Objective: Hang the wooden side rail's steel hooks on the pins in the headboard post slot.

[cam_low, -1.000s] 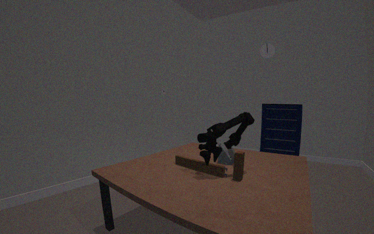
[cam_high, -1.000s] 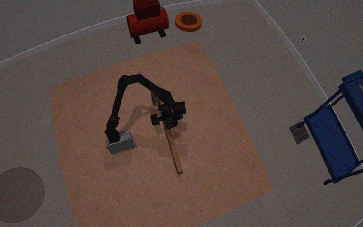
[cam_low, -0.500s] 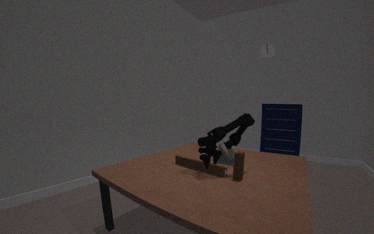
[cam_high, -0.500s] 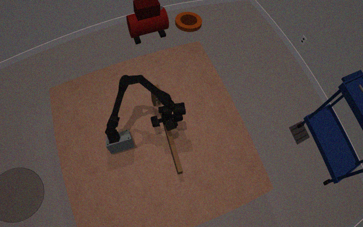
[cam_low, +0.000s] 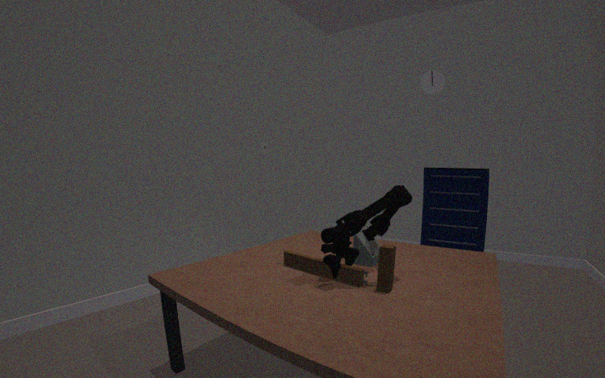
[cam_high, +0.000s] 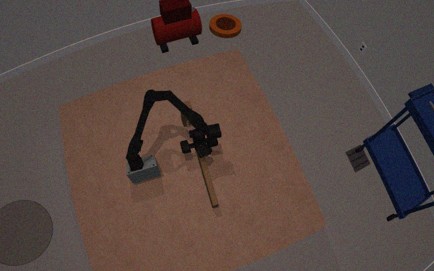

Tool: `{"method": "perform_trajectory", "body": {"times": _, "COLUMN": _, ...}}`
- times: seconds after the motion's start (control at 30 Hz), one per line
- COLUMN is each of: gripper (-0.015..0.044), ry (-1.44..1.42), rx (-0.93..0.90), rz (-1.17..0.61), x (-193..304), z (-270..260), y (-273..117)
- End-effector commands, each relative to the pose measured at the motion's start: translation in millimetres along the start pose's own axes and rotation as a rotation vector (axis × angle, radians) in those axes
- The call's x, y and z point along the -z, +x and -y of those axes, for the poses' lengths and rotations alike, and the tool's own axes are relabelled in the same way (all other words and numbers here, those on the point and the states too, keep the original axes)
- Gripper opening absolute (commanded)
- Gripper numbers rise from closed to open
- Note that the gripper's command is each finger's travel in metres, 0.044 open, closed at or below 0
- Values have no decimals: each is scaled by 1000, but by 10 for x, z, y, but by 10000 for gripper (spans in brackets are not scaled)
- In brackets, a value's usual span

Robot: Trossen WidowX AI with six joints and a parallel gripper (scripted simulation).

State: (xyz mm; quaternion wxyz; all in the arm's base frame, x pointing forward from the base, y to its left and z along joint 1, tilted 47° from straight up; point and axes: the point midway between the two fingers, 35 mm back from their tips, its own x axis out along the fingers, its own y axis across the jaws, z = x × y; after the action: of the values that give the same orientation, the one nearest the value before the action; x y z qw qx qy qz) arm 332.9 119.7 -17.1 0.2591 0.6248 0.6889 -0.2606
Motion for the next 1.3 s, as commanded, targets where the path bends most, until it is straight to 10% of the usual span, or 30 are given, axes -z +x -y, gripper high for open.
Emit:
{"method": "perform_trajectory", "body": {"times": 0.0, "gripper": 440, "ry": 3, "rx": 3, "rz": -6, "x": 9, "z": 14, "y": 54}}
{"method": "perform_trajectory", "body": {"times": 0.47, "gripper": 99, "ry": 3, "rx": 3, "rz": -6, "x": 9, "z": 14, "y": 54}}
{"method": "perform_trajectory", "body": {"times": 0.73, "gripper": 0, "ry": 3, "rx": 3, "rz": -6, "x": 9, "z": 14, "y": 54}}
{"method": "perform_trajectory", "body": {"times": 1.27, "gripper": 0, "ry": -80, "rx": 3, "rz": -6, "x": 6, "z": 1, "y": 46}}
